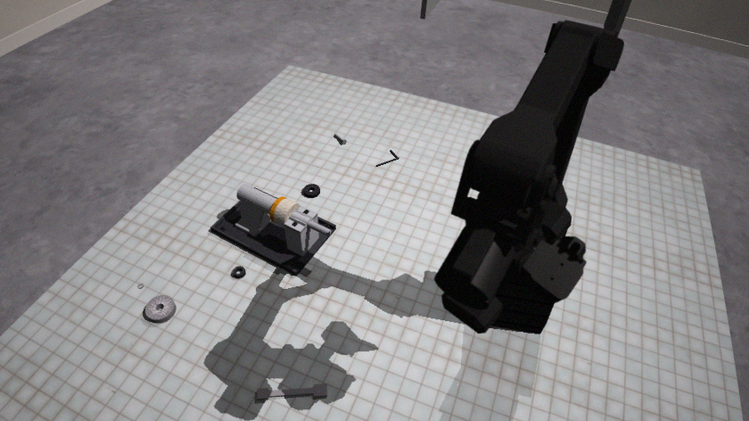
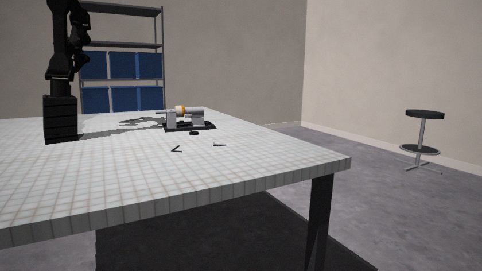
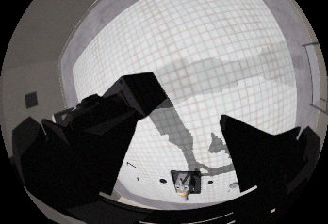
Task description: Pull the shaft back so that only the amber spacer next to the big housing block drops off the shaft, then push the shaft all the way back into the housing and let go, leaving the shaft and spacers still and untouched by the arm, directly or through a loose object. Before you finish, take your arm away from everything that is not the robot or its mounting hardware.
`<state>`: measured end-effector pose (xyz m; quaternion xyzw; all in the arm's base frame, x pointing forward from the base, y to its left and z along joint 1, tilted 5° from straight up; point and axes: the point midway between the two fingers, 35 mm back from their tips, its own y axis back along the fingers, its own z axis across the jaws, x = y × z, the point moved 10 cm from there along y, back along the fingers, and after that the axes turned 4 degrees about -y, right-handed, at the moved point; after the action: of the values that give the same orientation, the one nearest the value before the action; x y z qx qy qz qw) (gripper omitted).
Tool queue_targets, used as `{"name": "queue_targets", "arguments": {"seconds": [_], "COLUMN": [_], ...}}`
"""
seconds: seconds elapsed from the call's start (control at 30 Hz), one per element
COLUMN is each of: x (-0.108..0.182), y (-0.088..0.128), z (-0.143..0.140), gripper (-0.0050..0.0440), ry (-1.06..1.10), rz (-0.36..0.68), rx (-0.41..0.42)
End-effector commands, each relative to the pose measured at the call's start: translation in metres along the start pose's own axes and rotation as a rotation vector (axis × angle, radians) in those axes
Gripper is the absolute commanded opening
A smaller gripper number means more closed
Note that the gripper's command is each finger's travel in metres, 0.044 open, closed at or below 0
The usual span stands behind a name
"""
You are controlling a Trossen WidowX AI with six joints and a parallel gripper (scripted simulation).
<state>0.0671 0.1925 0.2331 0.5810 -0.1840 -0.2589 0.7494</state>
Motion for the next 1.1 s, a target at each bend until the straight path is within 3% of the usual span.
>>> {"name": "queue_targets", "arguments": {"seconds": [0.0, 0.53, 0.57, 0.8, 1.07], "x": [0.000, 0.000, 0.001, 0.064, 0.119], "y": [0.000, 0.000, 0.000, 0.004, 0.003], "z": [0.000, 0.000, -0.001, -0.048, -0.071], "gripper": [0.0400, 0.0400, 0.0424, 0.0440, 0.0440], "ry": [0.000, 0.000, -0.017, -0.530, -0.984], "rz": [0.000, 0.000, -0.003, -0.084, -0.146], "rx": [0.000, 0.000, 0.002, 0.050, 0.096]}}
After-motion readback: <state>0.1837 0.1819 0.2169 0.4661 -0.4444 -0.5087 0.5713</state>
